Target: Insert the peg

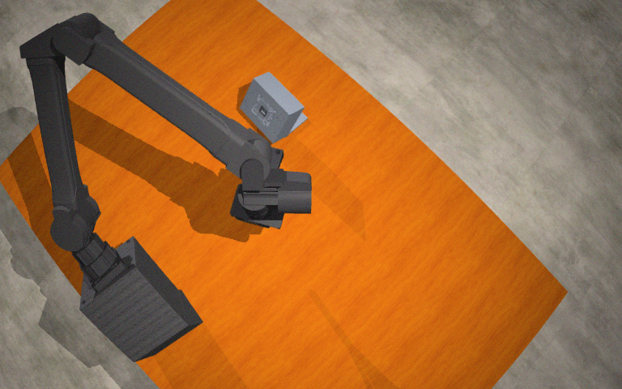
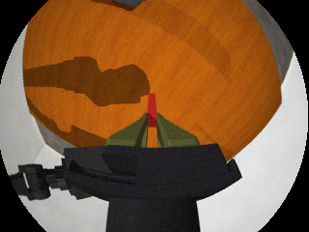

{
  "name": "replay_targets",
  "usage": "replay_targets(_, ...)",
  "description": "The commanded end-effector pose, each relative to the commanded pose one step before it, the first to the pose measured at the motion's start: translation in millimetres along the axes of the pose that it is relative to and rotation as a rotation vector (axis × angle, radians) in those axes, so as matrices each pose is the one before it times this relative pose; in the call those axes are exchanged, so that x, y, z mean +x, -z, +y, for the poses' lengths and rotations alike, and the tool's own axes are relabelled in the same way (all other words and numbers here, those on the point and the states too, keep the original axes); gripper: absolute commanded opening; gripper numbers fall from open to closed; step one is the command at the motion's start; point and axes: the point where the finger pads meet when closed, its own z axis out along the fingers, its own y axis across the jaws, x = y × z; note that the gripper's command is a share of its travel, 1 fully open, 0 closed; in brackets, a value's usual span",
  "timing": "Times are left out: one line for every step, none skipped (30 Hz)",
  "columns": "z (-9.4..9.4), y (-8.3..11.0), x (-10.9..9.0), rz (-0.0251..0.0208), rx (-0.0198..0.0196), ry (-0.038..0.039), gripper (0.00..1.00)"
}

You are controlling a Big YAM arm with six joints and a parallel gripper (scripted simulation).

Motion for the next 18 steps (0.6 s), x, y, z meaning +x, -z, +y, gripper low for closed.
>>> replay_targets(2.77, -3.78, -2.04, 0.00809, 0.00253, 0.00607, 0.00)
replay_targets(-2.38, 2.96, -4.37, -0.00040, 0.01356, 0.01429, 0.00)
replay_targets(3.04, -2.12, 2.43, 0.00350, -0.00002, -0.00074, 0.00)
replay_targets(0.10, -0.54, -0.31, 0.00147, 0.00556, 0.00556, 0.00)
replay_targets(0.11, -0.53, -0.35, 0.00130, 0.00553, 0.00556, 0.00)
replay_targets(0.11, -0.52, -0.36, 0.00123, 0.00553, 0.00556, 0.00)
replay_targets(0.11, -0.51, -0.36, 0.00128, 0.00556, 0.00556, 0.00)
replay_targets(0.11, -0.50, -0.36, 0.00129, 0.00558, 0.00556, 0.00)
replay_targets(0.11, -0.49, -0.37, 0.00125, 0.00559, 0.00555, 0.00)
replay_targets(0.11, -0.48, -0.38, 0.00122, 0.00559, 0.00555, 0.00)
replay_targets(0.11, -0.47, -0.39, 0.00119, 0.00560, 0.00555, 0.00)
replay_targets(0.11, -0.46, -0.40, 0.00114, 0.00561, 0.00555, 0.00)
replay_targets(0.11, -0.45, -0.41, 0.00110, 0.00561, 0.00555, 0.00)
replay_targets(0.12, -0.44, -0.42, 0.00105, 0.00561, 0.00554, 0.00)
replay_targets(0.12, -0.43, -0.43, 0.00100, 0.00561, 0.00554, 0.00)
replay_targets(0.12, -0.43, -0.44, 0.00095, 0.00561, 0.00554, 0.00)
replay_targets(0.00, 0.00, 0.00, 0.00000, 0.00000, 0.00000, 0.00)
replay_targets(0.00, 0.00, 0.00, 0.00000, 0.00000, 0.00000, 0.00)
